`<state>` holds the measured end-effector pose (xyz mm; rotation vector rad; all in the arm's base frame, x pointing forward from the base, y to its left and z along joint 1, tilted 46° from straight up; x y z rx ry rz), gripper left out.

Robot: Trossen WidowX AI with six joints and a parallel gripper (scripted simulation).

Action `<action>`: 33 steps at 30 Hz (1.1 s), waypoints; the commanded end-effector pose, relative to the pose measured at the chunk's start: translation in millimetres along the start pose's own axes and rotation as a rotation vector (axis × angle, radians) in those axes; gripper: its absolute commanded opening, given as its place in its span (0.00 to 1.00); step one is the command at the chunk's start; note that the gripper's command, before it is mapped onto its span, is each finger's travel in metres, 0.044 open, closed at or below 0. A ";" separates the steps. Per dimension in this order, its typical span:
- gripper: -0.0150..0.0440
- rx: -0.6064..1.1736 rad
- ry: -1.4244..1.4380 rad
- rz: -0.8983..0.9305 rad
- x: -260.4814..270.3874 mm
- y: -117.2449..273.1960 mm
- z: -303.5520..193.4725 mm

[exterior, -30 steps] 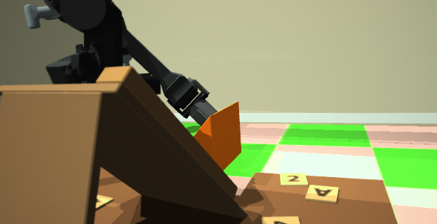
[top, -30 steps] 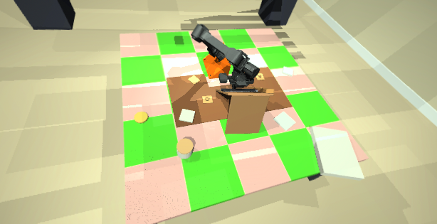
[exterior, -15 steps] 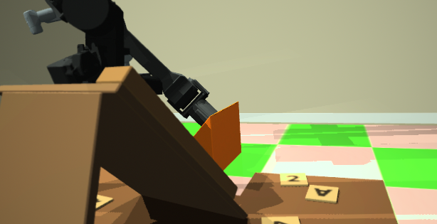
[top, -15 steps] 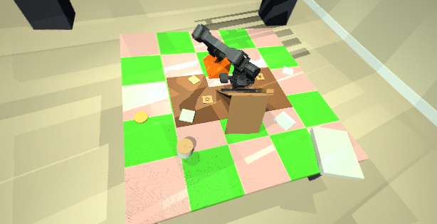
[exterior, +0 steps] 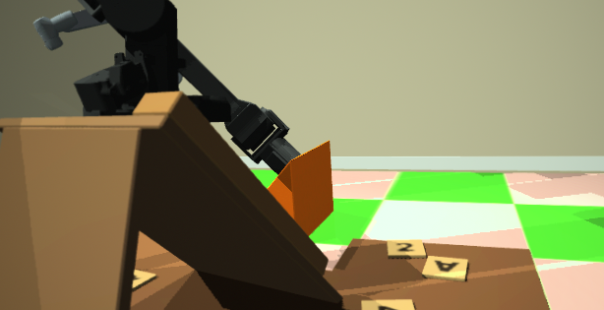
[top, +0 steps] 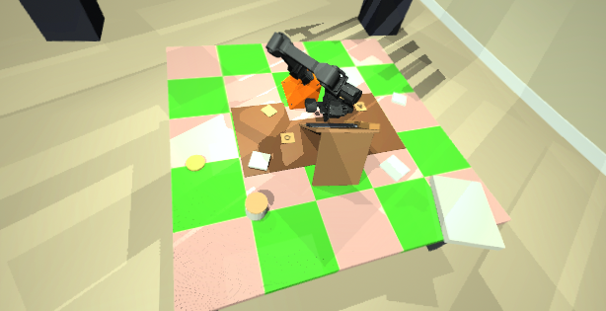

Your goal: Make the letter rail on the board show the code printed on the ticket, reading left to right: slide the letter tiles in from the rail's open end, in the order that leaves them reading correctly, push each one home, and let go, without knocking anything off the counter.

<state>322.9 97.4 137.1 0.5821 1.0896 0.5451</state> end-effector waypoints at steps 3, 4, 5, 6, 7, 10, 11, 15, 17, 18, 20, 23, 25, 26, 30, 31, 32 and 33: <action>0.25 0.000 -0.008 0.005 -2.9 7.0 -4.4; 0.25 0.001 -0.008 0.005 -3.1 7.6 -4.8; 0.25 0.001 -0.008 0.005 -3.3 8.8 -5.7; 0.25 0.001 -0.008 0.005 -3.6 10.1 -6.7; 0.25 0.001 -0.008 0.005 -3.8 10.8 -7.4; 0.25 0.001 -0.008 0.005 -4.3 13.4 -9.4; 0.25 0.001 -0.008 0.005 -4.3 13.4 -9.4; 0.34 -0.014 0.064 0.019 -3.4 17.6 -10.7; 0.43 -0.057 0.240 0.063 -6.5 34.4 -17.2; 0.48 -0.084 0.337 0.085 -8.4 43.3 -21.1; 0.57 -0.143 0.531 0.123 -12.8 60.4 -29.3; 0.70 -0.248 0.824 0.165 -20.7 84.3 -42.8; 0.79 -0.328 1.018 0.181 -26.7 99.0 -52.5; 0.83 -0.371 1.115 0.185 -30.0 105.9 -57.4; 1.00 -0.535 1.449 0.176 -42.5 128.1 -75.5; 1.00 -0.564 1.502 0.171 -44.7 131.3 -78.4; 1.00 -0.593 1.554 0.165 -46.9 134.4 -81.4; 1.00 -0.623 1.607 0.157 -49.2 137.5 -84.4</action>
Point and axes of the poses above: the point midway between the two fingers, 35 mm back from their tips, its own y axis back along the fingers, its own x axis across the jaws, z = x × y, the point moved 7 cm from there along y, back along the fingers, and after that the axes turned 12 degrees about -y, right-handed, at the moved point
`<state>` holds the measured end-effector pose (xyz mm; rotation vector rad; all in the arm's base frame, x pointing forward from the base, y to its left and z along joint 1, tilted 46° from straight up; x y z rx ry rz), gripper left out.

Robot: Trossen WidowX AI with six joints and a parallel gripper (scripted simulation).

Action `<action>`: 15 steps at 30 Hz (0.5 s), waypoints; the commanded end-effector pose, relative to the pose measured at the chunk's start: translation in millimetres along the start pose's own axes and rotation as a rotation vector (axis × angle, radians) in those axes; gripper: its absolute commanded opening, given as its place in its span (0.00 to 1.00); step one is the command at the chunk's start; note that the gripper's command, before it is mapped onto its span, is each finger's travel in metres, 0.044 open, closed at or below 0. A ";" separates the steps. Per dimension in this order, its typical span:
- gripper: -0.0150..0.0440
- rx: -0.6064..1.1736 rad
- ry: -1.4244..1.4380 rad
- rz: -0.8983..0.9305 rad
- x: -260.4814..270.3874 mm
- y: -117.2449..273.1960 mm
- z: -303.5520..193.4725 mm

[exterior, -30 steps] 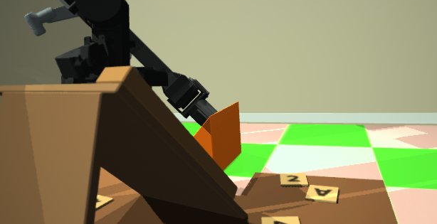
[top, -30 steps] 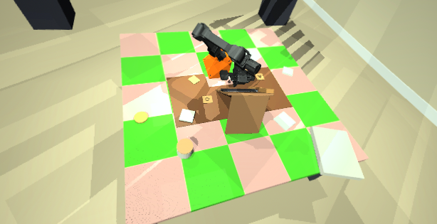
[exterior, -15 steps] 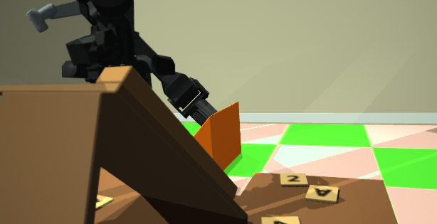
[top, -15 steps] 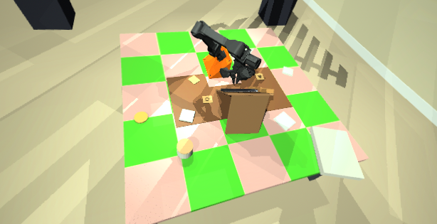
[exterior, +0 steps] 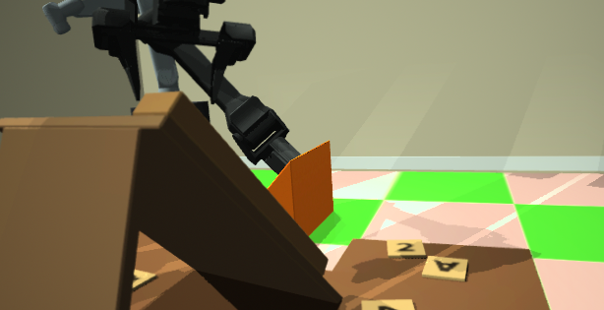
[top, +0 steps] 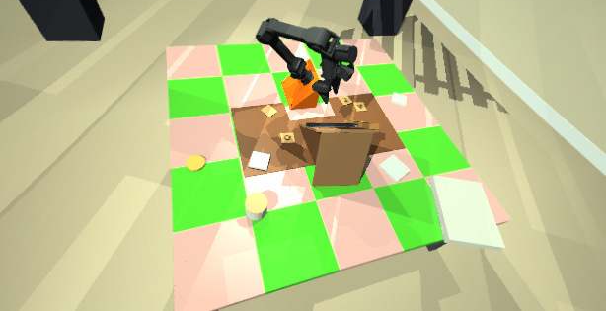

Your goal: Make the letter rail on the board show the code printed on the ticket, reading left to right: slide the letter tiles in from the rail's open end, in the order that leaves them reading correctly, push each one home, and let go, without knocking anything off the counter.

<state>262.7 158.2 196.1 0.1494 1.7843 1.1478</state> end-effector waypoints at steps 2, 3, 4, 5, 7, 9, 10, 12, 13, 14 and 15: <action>1.00 -0.274 0.753 -0.034 15.0 60.1 -31.7; 1.00 -0.274 0.753 -0.034 15.0 60.1 -31.7; 1.00 -0.274 0.753 -0.034 15.0 60.1 -31.7; 1.00 -0.274 0.753 -0.034 15.0 60.1 -31.7; 1.00 -0.274 0.753 -0.034 15.0 60.1 -31.7; 1.00 -0.274 0.753 -0.034 15.0 60.1 -31.7; 1.00 -0.274 0.753 -0.034 15.0 60.1 -31.7; 1.00 -0.274 0.753 -0.034 15.0 60.1 -31.7; 1.00 -0.274 0.753 -0.034 15.0 60.1 -31.7; 1.00 -0.274 0.753 -0.034 15.0 60.1 -31.7; 1.00 -0.274 0.753 -0.034 15.0 60.1 -31.7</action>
Point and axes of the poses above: the point midway between the two fingers, 35 mm back from their tips, its own y axis back along the fingers, its own x axis across the jaws, z = x × y, the point moved 7 cm from there along y, back along the fingers, and after that the axes turned 12 degrees about -y, right-handed, at the moved point
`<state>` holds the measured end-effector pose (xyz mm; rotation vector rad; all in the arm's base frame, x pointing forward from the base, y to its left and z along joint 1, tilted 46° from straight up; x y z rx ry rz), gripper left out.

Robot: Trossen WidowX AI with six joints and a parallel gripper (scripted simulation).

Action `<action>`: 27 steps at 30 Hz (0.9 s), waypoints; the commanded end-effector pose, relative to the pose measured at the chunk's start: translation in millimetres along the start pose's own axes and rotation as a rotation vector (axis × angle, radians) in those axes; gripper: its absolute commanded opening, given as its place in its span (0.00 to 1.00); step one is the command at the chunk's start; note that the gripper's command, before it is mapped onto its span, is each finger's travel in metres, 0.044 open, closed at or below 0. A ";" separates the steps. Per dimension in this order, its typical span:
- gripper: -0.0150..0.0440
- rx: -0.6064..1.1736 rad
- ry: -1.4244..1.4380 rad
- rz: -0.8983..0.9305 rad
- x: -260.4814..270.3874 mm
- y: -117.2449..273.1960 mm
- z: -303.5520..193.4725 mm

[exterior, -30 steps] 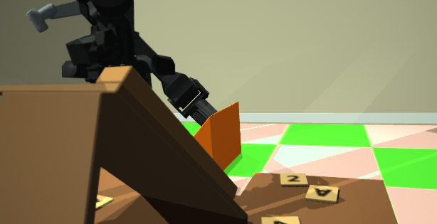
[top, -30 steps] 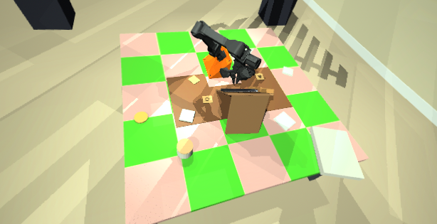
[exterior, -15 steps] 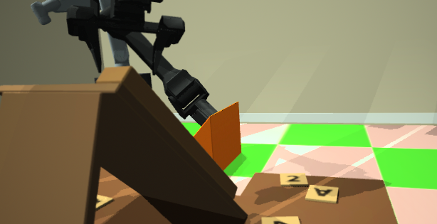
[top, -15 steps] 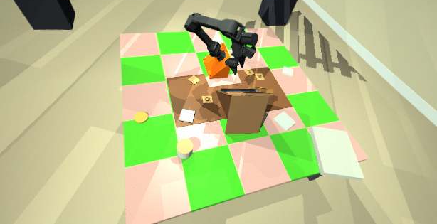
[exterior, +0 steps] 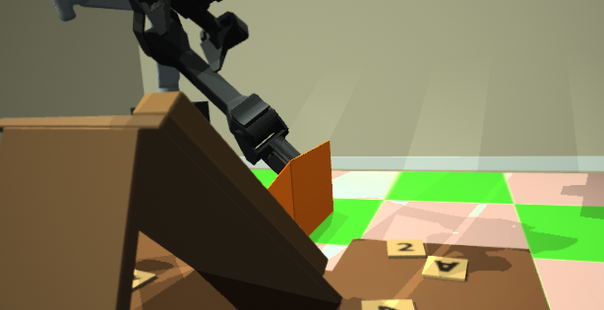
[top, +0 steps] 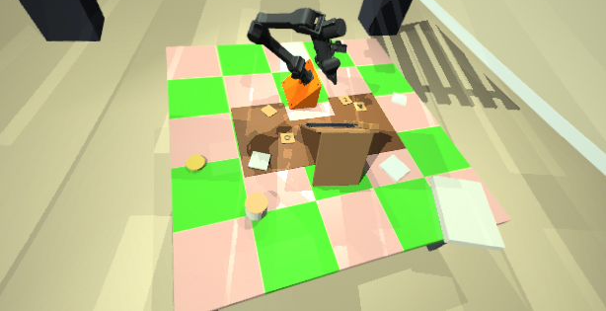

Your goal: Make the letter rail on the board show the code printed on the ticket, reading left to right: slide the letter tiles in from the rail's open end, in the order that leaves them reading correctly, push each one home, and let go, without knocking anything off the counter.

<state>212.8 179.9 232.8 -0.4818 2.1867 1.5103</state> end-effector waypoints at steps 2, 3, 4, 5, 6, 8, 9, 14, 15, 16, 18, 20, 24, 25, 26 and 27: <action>1.00 -0.017 0.059 -0.003 3.1 3.1 -1.6; 1.00 -0.017 0.059 -0.003 3.1 3.1 -1.6; 1.00 -0.017 0.059 -0.003 3.1 3.1 -1.6; 1.00 -0.017 0.059 -0.003 3.1 3.1 -1.6; 1.00 -0.017 0.059 -0.003 3.1 3.1 -1.6; 1.00 -0.017 0.059 -0.003 3.1 3.1 -1.6; 1.00 -0.017 0.059 -0.003 3.1 3.1 -1.6; 0.91 -0.013 0.010 -0.002 1.3 1.1 -3.3; 0.87 -0.008 -0.052 -0.001 -1.0 -1.5 -5.5; 0.83 -0.001 -0.127 -0.001 -3.7 -4.5 -8.2; 0.83 0.012 -0.277 -0.001 -9.0 -10.6 -13.9; 0.83 0.025 -0.427 -0.002 -14.1 -16.6 -19.9; 0.83 0.054 -0.707 -0.009 -23.0 -28.4 -32.0; 0.83 0.060 -0.762 -0.011 -24.6 -30.7 -34.5; 0.83 0.066 -0.816 -0.013 -26.2 -33.1 -37.1; 0.83 0.072 -0.869 -0.016 -27.7 -35.4 -39.6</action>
Point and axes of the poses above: the point midway between the two fingers, 35 mm back from their tips, its own y axis back along the fingers, its own x axis across the jaws, z = x × y, the point moved 7 cm from there along y, back along the fingers, and after that the axes turned 12 degrees about -y, right-handed, at the moved point
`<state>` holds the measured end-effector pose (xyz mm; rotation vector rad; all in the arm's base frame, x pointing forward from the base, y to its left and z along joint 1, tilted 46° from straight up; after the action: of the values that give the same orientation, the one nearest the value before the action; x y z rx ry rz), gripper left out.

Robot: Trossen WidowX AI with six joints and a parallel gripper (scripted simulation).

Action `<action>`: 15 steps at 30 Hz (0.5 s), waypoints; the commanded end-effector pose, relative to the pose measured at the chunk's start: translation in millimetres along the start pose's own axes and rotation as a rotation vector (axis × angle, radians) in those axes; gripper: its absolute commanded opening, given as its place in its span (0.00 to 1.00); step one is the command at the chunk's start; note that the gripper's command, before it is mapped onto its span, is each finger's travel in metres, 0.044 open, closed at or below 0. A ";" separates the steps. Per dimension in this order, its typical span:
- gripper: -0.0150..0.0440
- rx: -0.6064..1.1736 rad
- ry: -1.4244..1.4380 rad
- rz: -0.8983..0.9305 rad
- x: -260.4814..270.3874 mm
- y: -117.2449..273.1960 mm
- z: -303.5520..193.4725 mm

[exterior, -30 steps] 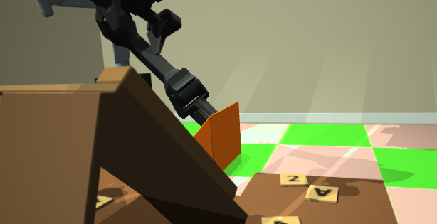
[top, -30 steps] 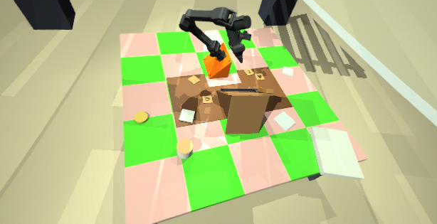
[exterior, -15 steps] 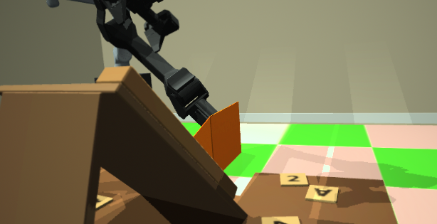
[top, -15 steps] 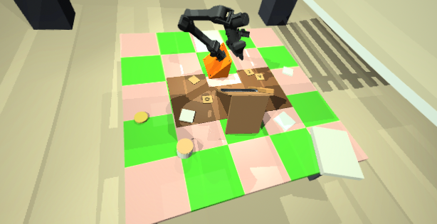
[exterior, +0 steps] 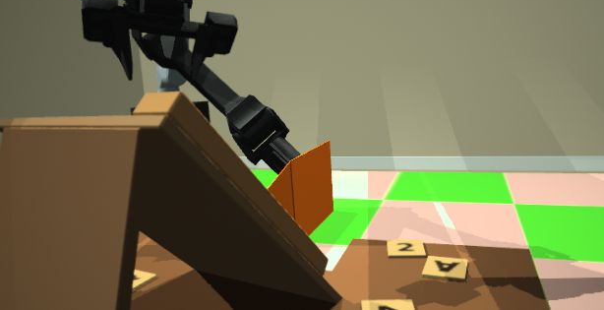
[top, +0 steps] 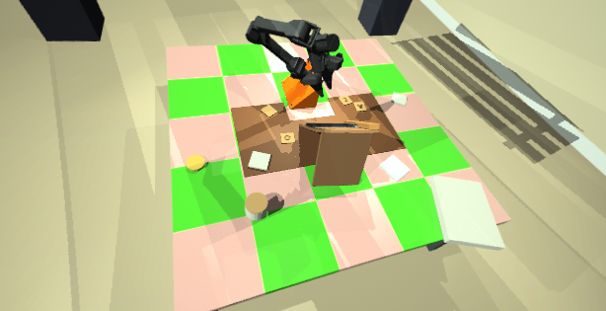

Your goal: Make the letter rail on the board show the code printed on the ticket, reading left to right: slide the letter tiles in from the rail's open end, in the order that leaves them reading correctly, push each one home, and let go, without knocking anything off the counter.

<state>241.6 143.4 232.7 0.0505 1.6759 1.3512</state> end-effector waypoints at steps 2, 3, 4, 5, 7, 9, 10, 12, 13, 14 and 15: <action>0.83 0.028 -0.299 -0.019 -15.2 -13.2 -6.4; 0.83 0.033 -0.353 -0.023 -18.0 -15.6 -7.5; 0.83 0.038 -0.407 -0.027 -20.7 -18.0 -8.6; 0.83 0.042 -0.460 -0.031 -23.4 -20.4 -9.8; 0.83 0.054 -0.595 -0.043 -30.3 -26.4 -13.0; 0.83 0.067 -0.768 -0.061 -39.0 -33.9 -17.6; 0.83 0.073 -0.854 -0.071 -43.3 -37.6 -20.2; 0.83 0.084 -1.027 -0.093 -51.9 -45.2 -25.7; 0.83 0.089 -1.113 -0.106 -56.1 -49.0 -28.6; 0.83 0.094 -1.200 -0.119 -60.3 -52.6 -31.7; 0.83 0.098 -1.286 -0.133 -64.5 -56.3 -35.0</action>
<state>274.3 84.8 229.5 0.5719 0.9047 0.9557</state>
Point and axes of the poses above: the point midway between the two fingers, 35 mm back from their tips, its own y axis back along the fingers, its own x axis across the jaws, z = x × y, the point moved 7 cm from there along y, back along the fingers, and after that the axes turned 12 degrees about -y, right-handed, at the moved point
